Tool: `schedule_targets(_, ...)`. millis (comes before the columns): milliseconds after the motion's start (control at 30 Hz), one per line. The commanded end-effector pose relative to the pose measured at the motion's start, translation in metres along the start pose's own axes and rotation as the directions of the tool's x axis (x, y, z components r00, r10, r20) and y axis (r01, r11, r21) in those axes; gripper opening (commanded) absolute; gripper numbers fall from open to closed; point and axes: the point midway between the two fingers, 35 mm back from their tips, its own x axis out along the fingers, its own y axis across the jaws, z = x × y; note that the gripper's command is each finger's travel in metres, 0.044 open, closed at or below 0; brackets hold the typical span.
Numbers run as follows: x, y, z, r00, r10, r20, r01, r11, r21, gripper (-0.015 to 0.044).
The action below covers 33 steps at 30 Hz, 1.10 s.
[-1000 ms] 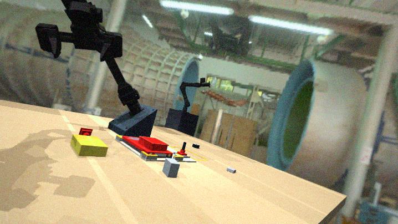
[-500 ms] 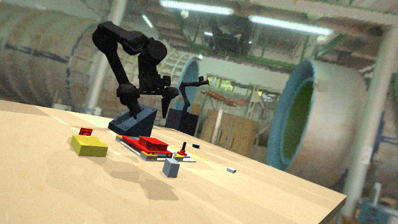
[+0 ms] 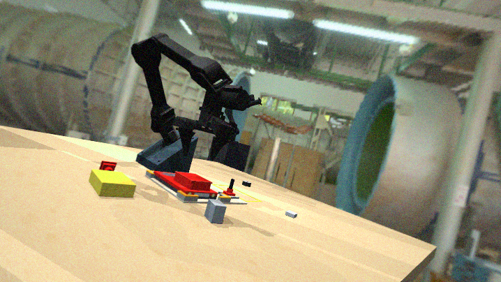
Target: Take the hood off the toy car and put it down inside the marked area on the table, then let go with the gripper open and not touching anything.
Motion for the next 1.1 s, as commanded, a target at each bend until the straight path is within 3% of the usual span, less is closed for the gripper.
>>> schedule_targets(0, 0.002, -0.001, -0.002, 1.000, -0.008, -0.008, 0.008, 1.000, 0.000, 0.0440)
schedule_targets(1067, 0.033, 0.000, -0.002, 1.000, -0.008, -0.007, 0.008, 1.000, 0.000, 0.0440)
